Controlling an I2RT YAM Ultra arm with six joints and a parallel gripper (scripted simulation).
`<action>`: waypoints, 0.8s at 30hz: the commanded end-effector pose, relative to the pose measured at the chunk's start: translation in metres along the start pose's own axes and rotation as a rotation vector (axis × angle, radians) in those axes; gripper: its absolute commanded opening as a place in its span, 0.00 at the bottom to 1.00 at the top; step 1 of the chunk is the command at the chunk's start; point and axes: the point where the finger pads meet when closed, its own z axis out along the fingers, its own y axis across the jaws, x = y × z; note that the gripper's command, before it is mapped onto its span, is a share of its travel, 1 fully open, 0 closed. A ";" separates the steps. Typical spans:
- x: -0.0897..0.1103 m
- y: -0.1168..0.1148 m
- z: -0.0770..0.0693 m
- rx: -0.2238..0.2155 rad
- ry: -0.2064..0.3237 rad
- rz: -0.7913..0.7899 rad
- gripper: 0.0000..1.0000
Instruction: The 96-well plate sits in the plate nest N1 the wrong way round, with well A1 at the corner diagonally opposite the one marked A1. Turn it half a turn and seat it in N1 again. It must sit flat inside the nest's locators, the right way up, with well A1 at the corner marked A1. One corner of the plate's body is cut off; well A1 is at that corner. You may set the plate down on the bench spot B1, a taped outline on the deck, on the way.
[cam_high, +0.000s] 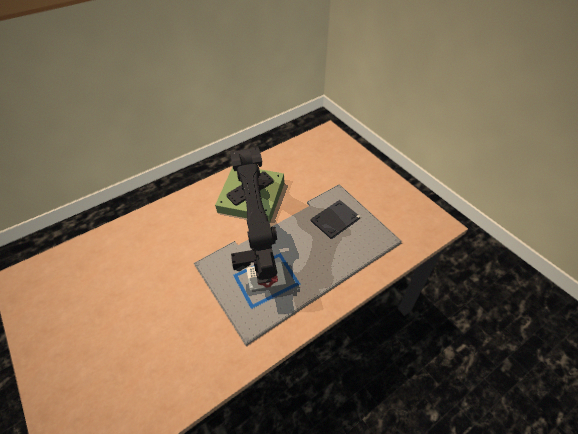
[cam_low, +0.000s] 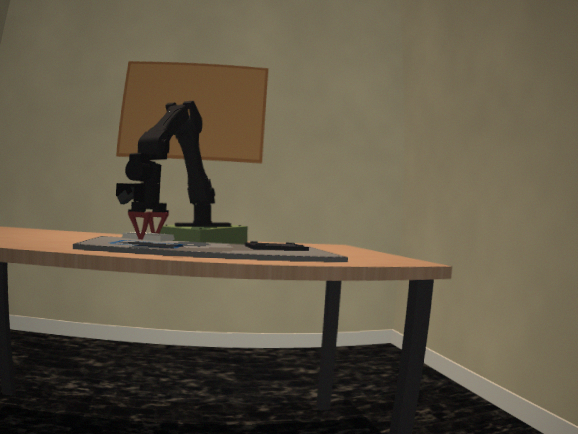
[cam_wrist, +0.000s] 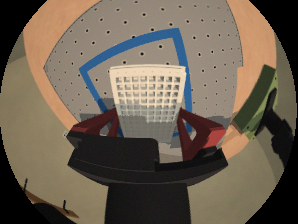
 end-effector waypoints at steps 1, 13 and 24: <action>0.000 0.006 -0.021 -0.031 0.000 0.001 0.00; 0.000 0.006 -0.038 -0.031 0.000 0.001 0.00; 0.000 0.006 -0.053 -0.031 0.000 0.001 0.00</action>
